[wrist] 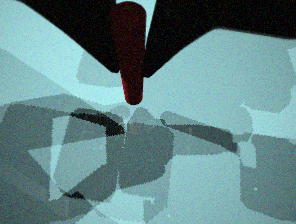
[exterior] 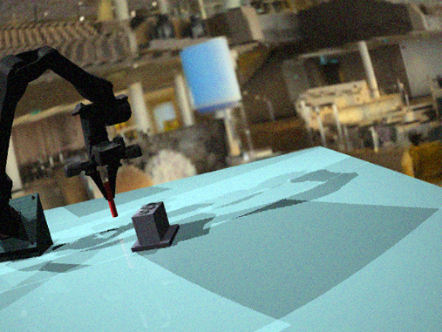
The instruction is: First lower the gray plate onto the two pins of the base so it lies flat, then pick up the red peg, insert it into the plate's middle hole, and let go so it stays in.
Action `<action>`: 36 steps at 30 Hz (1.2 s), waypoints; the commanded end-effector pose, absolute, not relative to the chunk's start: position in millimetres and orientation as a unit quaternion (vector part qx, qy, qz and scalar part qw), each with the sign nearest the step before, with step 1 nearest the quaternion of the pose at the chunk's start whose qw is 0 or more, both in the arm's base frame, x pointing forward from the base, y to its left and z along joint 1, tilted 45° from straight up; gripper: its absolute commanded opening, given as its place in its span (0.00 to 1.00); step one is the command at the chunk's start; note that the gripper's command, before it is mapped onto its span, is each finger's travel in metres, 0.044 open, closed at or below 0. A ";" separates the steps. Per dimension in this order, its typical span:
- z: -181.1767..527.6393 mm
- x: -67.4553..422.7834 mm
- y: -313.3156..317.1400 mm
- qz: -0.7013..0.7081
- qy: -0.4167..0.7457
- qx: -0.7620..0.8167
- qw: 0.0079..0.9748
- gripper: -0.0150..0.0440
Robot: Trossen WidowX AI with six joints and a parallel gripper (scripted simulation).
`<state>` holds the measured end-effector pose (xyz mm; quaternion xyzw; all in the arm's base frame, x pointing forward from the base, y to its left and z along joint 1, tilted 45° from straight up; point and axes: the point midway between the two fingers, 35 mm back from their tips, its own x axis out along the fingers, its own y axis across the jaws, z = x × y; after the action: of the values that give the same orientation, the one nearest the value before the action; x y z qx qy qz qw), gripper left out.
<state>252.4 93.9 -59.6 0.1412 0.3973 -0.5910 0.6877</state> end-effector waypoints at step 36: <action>-0.5 288.6 109.5 -0.586 0.404 0.149 0.687 0.25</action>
<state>280.3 114.3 -8.7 0.1464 0.4050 -0.5880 0.6847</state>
